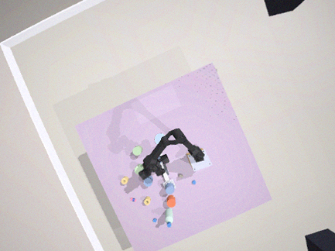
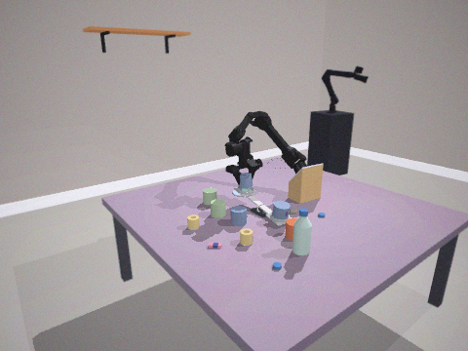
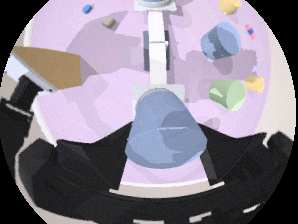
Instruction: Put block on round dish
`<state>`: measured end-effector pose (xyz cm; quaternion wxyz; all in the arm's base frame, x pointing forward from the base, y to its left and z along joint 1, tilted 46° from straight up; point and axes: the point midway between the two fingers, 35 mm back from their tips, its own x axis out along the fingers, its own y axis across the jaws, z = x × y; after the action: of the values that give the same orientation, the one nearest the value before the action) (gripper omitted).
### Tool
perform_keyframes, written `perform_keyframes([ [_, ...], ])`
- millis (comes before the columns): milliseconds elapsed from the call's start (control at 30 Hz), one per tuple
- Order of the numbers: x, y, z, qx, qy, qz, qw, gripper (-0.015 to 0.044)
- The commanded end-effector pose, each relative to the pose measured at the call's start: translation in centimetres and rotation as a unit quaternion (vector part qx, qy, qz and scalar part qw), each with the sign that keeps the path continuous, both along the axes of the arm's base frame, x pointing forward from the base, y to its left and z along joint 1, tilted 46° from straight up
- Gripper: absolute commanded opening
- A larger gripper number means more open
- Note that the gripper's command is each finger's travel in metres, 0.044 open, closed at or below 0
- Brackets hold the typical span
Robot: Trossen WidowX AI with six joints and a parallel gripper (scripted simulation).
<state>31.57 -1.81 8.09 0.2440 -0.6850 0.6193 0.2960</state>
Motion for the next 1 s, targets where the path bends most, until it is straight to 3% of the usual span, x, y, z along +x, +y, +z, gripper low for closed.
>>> perform_keyframes([
  [0,0.4,0.5,0.9,-0.003,-0.012,0.002,1.000,0.0000],
  [967,-0.2,3.1,3.5,-0.005,-0.011,0.001,1.000,0.0000],
])
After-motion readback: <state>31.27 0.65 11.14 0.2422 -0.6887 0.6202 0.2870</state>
